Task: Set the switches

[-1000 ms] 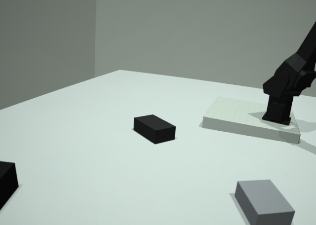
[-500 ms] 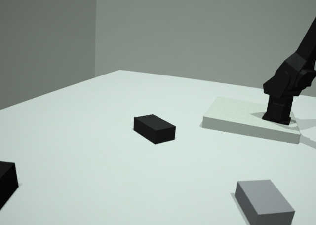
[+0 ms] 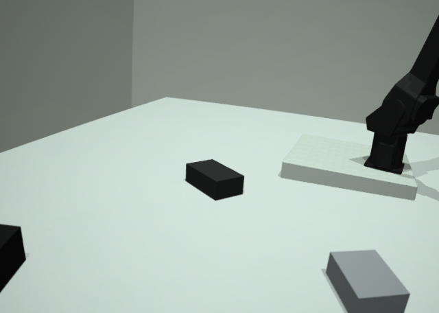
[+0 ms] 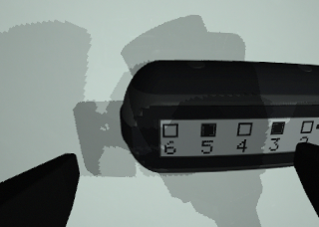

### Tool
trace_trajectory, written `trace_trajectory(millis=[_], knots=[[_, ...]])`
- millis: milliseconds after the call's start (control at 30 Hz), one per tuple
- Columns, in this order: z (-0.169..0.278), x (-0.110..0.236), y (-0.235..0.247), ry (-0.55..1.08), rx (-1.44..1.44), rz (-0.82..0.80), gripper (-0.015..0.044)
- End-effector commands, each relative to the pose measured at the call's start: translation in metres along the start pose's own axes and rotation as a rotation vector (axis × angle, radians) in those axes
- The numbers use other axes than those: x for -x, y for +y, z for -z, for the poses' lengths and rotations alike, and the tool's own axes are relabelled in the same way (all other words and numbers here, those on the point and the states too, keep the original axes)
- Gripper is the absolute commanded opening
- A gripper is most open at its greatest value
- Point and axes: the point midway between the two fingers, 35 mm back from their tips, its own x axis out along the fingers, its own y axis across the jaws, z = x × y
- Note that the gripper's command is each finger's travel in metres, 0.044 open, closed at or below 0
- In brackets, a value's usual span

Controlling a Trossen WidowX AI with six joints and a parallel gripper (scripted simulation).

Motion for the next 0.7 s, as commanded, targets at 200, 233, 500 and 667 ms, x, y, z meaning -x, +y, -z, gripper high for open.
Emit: trace_trajectory(millis=[200, 233, 500, 667], knots=[[0.0117, -0.005, 0.0092, -0.077, -1.151, -0.031, 0.044], [0.0121, -0.0052, 0.0097, -0.079, -1.21, -0.036, 0.044], [0.0143, -0.0061, 0.0126, -0.089, -1.598, -0.071, 0.044], [0.0143, -0.0061, 0.0126, -0.089, -1.598, -0.071, 0.044]])
